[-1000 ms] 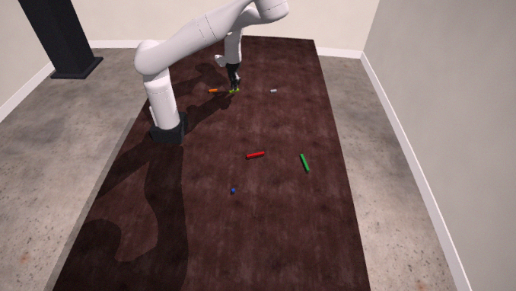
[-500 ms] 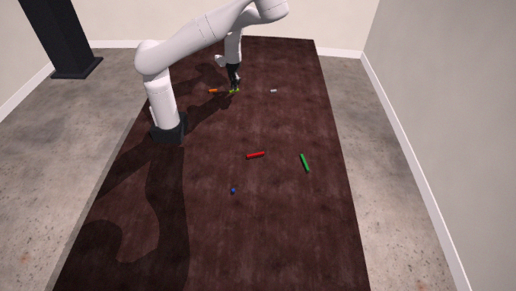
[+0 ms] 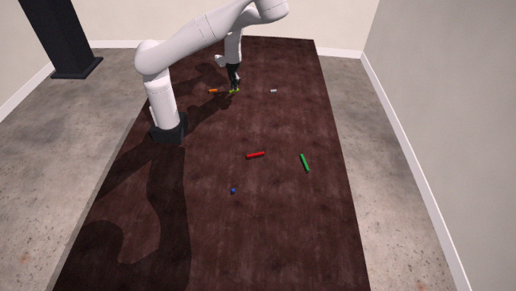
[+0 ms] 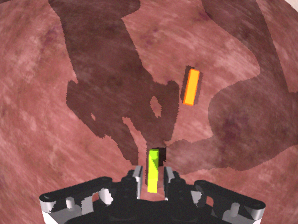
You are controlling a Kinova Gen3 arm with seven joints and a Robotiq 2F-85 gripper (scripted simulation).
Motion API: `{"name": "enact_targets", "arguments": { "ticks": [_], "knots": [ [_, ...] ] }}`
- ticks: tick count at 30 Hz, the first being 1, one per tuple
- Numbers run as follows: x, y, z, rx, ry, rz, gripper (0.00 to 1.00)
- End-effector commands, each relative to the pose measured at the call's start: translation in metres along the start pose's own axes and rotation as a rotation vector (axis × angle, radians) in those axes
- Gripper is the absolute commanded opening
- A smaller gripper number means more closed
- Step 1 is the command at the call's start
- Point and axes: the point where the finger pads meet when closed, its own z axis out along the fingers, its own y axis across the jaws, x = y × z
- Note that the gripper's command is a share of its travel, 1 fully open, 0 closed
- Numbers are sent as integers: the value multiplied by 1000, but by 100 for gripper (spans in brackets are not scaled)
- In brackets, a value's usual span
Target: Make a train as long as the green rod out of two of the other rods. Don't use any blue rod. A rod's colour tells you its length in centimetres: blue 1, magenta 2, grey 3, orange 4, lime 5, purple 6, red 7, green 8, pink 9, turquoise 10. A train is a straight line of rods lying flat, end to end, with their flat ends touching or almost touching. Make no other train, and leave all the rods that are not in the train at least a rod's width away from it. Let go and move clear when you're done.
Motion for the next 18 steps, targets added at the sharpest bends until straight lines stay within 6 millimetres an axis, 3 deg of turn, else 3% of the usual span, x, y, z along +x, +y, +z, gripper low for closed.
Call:
{"name": "enact_targets", "arguments": {
  "ticks": [1, 18],
  "knots": [
    [0, 0, -1, 0, -1, 0, 24],
    [0, 0, 4, 0, -1, 0, 24]
  ]
}}
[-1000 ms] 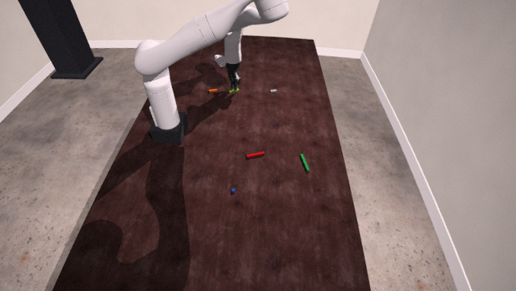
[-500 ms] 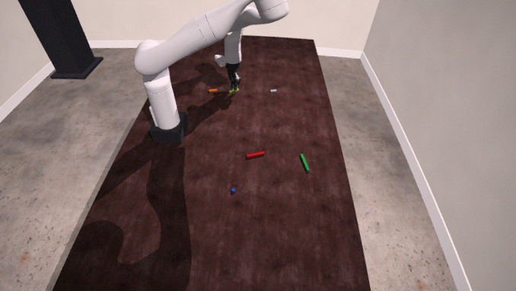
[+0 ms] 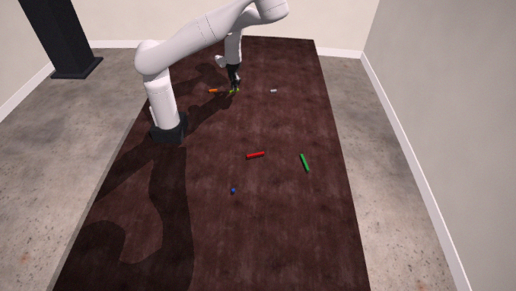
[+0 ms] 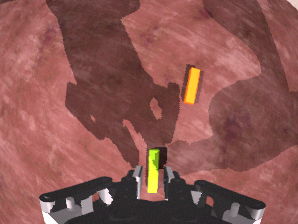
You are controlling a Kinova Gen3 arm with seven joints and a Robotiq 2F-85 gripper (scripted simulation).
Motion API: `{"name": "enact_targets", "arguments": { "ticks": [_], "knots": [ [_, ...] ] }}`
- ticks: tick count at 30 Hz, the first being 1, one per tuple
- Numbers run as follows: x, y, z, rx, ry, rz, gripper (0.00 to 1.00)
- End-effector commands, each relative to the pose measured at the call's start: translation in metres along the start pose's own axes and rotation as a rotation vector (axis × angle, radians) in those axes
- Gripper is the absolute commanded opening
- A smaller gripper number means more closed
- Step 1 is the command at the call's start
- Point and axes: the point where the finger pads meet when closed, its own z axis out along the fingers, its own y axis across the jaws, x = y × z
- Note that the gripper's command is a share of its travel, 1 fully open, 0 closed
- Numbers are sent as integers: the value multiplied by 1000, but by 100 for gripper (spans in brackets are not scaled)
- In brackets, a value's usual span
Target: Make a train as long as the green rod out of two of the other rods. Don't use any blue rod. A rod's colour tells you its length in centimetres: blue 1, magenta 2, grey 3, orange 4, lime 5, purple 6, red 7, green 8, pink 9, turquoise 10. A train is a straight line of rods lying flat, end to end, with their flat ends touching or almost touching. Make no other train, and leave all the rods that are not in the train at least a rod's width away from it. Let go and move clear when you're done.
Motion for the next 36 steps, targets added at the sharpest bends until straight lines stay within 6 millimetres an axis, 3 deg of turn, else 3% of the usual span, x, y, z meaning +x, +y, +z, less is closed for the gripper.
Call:
{"name": "enact_targets", "arguments": {
  "ticks": [1, 36],
  "knots": [
    [0, 0, 2, 0, 1, -1, 24],
    [0, 0, 14, 0, 1, -1, 24]
  ]
}}
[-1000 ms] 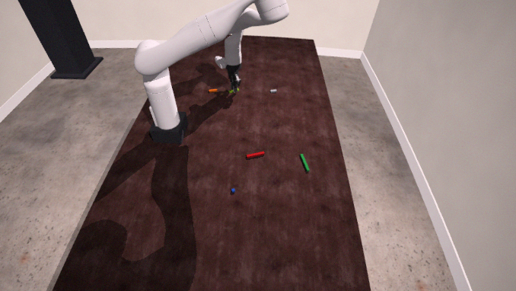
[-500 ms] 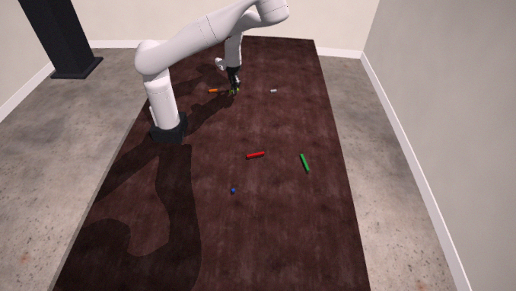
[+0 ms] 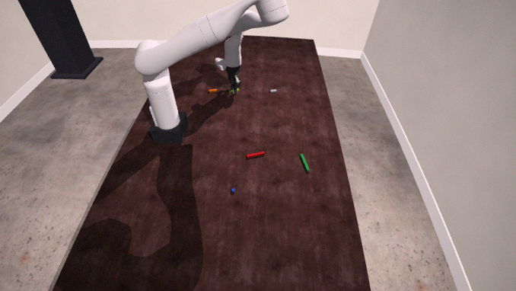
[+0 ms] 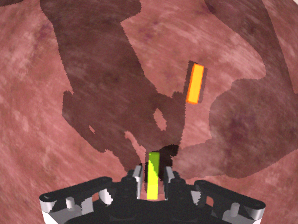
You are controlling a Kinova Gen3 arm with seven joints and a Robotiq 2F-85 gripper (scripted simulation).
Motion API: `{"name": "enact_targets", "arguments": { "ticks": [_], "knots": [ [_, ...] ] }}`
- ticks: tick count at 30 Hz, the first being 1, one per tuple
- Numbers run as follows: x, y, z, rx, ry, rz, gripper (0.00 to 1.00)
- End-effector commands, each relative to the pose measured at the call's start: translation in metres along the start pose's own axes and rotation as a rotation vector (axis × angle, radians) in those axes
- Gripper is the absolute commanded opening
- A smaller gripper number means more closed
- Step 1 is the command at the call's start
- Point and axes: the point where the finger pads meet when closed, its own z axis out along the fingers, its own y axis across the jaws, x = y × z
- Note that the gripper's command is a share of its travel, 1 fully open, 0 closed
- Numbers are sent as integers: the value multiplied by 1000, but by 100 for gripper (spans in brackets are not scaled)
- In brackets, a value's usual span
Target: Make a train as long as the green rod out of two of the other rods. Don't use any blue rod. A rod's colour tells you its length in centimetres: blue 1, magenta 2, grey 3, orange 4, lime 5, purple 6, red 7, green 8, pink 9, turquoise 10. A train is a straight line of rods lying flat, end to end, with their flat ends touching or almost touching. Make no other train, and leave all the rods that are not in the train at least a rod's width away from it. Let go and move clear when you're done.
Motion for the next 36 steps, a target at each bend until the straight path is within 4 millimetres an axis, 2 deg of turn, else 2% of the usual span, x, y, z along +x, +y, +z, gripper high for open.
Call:
{"name": "enact_targets", "arguments": {
  "ticks": [1, 19, 20, 36],
  "knots": [
    [0, 0, -1, 0, -1, 0, 24],
    [0, 0, -1, 0, -1, 0, 24],
    [0, 0, -1, 0, -1, 0, 5],
    [0, 0, -1, 0, -1, 0, 5]
  ]
}}
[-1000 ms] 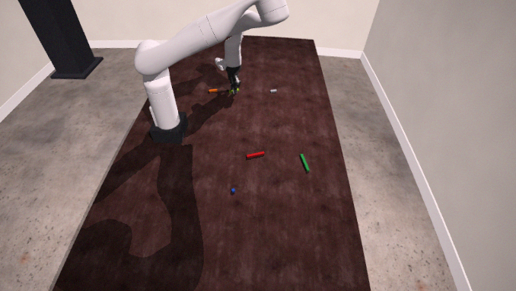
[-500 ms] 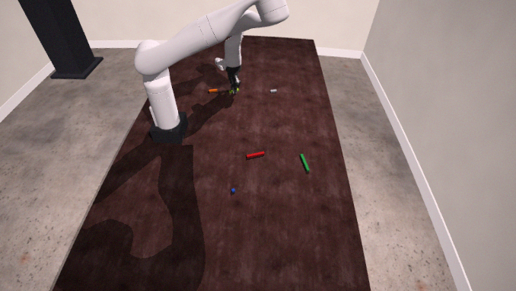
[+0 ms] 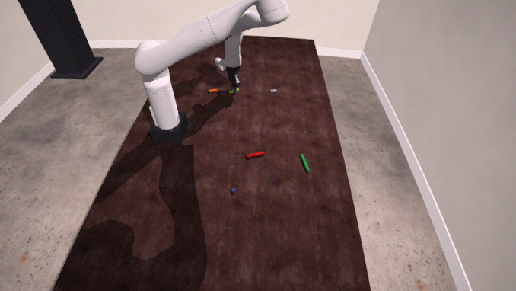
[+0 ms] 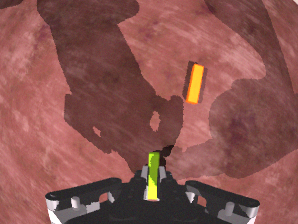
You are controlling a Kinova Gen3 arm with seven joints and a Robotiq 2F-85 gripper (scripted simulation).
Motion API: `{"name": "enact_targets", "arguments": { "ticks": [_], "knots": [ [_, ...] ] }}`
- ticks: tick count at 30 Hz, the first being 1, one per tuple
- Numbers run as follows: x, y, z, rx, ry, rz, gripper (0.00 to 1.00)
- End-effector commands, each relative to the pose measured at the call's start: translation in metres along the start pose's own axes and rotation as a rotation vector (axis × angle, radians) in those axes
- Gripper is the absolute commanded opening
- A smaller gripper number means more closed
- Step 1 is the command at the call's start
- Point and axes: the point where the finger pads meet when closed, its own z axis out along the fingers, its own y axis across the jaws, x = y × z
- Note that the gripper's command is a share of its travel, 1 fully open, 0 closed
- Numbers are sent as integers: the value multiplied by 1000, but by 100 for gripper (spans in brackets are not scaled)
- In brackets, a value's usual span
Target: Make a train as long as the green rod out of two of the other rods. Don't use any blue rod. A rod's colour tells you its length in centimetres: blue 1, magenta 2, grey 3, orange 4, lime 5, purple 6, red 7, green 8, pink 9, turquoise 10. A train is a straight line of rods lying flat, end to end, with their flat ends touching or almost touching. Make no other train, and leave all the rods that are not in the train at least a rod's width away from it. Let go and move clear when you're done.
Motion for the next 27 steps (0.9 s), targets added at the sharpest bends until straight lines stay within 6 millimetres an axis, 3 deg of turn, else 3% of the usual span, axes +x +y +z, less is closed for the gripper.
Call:
{"name": "enact_targets", "arguments": {
  "ticks": [1, 19, 27],
  "knots": [
    [0, 0, 0, 0, -1, 0, 5],
    [0, 0, -1, 0, -1, 0, 5],
    [0, 0, -11, 0, -1, 0, 5]
  ]
}}
